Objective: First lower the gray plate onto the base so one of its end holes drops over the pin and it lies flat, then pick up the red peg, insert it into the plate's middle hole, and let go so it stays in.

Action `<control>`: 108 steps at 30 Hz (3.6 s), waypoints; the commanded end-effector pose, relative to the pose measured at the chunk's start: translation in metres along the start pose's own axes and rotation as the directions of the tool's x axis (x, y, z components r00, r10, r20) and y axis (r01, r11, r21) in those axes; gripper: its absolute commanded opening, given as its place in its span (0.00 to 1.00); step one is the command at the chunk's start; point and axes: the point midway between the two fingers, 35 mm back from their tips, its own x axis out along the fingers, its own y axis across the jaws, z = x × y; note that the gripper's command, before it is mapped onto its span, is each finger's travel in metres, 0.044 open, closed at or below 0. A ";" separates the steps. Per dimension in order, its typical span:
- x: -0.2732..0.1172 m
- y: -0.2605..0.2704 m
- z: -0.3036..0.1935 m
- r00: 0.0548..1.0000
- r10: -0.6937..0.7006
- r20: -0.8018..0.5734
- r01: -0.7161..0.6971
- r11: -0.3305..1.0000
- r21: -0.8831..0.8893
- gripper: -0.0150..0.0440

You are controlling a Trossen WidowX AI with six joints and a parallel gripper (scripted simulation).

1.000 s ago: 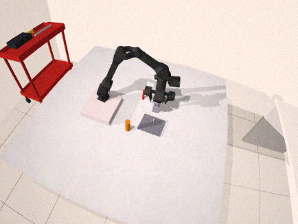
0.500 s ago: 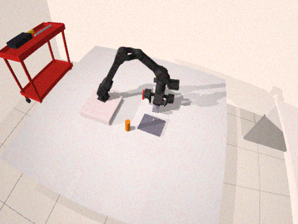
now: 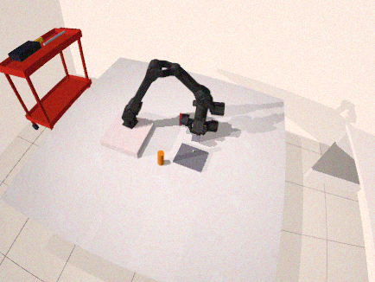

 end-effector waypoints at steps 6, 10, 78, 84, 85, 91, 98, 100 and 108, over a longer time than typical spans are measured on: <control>0.001 0.000 0.000 1.000 -0.001 0.004 0.001 1.000 0.005 0.47; 0.001 0.000 0.000 1.000 -0.001 0.004 0.001 1.000 0.005 0.39; -0.113 0.004 0.036 1.000 -0.005 0.003 0.005 1.000 -0.023 0.25; -0.104 0.007 0.053 1.000 -0.004 0.005 0.004 1.000 -0.020 0.25; -0.102 0.007 0.056 1.000 -0.004 0.005 0.004 1.000 -0.019 0.25; -0.094 0.009 0.072 1.000 -0.002 0.007 0.003 1.000 -0.018 0.25; -0.086 0.010 0.088 1.000 -0.001 0.009 0.002 1.000 -0.020 0.25; -0.083 0.010 0.094 1.000 -0.001 0.010 0.001 1.000 -0.018 0.25; -0.071 0.009 0.118 1.000 0.000 0.012 0.001 1.000 -0.010 0.25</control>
